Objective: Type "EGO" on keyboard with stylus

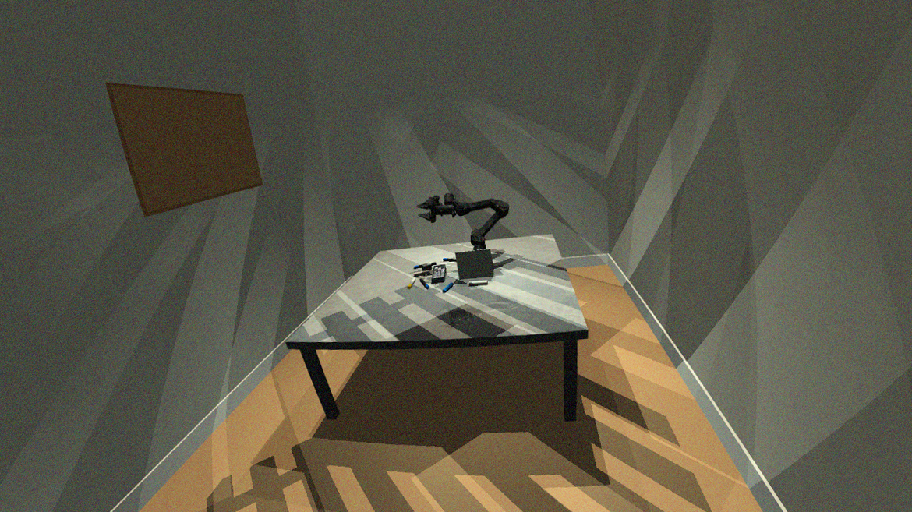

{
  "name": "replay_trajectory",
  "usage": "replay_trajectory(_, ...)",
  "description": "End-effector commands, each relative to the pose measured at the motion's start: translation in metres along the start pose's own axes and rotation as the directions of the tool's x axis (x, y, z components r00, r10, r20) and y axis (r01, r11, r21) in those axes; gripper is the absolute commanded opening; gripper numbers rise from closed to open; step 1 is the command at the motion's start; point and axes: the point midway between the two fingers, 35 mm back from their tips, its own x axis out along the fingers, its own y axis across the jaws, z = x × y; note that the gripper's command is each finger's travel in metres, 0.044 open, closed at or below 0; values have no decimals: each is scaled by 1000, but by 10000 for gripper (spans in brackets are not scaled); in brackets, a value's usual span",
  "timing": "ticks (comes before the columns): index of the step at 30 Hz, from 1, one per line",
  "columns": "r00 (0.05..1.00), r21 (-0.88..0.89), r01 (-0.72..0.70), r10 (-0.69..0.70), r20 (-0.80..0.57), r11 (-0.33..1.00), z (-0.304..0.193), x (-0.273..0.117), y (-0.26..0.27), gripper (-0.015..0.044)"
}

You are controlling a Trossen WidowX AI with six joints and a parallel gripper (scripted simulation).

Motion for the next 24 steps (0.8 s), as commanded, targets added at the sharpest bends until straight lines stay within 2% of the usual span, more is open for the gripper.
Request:
replay_trajectory(1, 1000, 2, 3, -3, -11, 1000, -3, 1, 0, 414)
replay_trajectory(4, 986, 26, 47, -42, -161, 999, -39, 17, -3, 335)
replay_trajectory(8, 907, 21, 132, -112, -406, 991, -105, 33, -6, 230)
replay_trajectory(12, 753, -47, 216, -197, -628, 975, -172, 33, -10, 125)
replay_trajectory(17, 490, -213, 270, -324, -809, 939, -247, 12, -16, 0)
replay_trajectory(20, 306, -349, 257, -419, -855, 901, -285, -9, -22, 0)
replay_trajectory(24, 77, -537, 173, -554, -829, 826, -323, -42, -31, 0)
